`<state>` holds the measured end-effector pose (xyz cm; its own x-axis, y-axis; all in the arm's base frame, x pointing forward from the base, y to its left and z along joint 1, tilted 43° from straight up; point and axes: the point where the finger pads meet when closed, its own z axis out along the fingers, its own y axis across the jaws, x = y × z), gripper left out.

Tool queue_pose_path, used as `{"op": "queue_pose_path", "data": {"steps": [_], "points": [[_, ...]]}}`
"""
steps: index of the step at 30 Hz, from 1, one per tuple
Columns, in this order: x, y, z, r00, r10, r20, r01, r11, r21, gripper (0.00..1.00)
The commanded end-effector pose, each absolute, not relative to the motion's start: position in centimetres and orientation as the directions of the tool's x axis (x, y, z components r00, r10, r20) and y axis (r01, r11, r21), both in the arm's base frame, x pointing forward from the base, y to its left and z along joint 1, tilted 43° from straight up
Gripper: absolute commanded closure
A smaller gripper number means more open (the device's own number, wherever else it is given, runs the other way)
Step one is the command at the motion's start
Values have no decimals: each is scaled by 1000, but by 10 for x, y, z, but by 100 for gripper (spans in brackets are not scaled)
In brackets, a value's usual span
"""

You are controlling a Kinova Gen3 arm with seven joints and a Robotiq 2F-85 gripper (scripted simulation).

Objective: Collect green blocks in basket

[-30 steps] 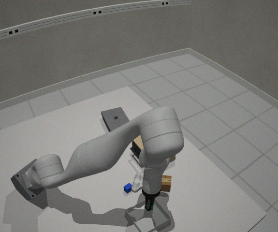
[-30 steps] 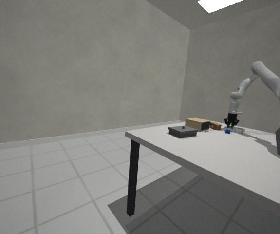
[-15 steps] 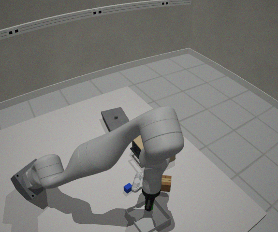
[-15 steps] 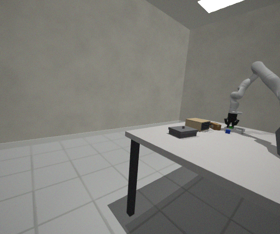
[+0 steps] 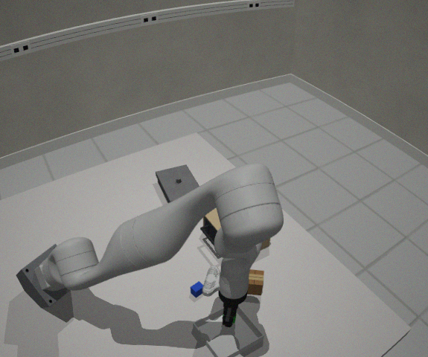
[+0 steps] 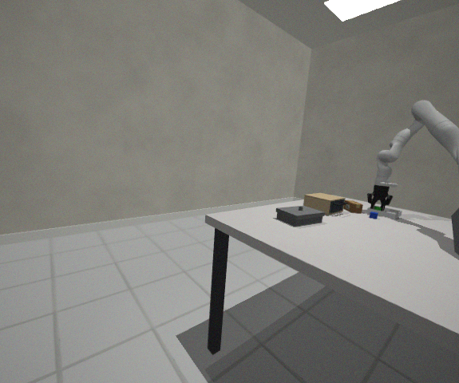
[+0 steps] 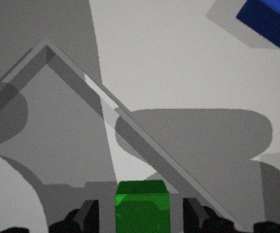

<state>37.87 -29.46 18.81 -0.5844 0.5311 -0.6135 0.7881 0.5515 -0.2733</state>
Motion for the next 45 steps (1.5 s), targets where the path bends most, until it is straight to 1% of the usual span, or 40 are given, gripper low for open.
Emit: {"op": "queue_pose_path", "data": {"steps": [1, 32, 45], "points": [[381, -296, 189, -582, 529, -618, 789, 552, -270, 43], [378, -288, 200, -580, 529, -619, 790, 552, -267, 43], [367, -256, 241, -577, 529, -623, 793, 545, -272, 43]]}}
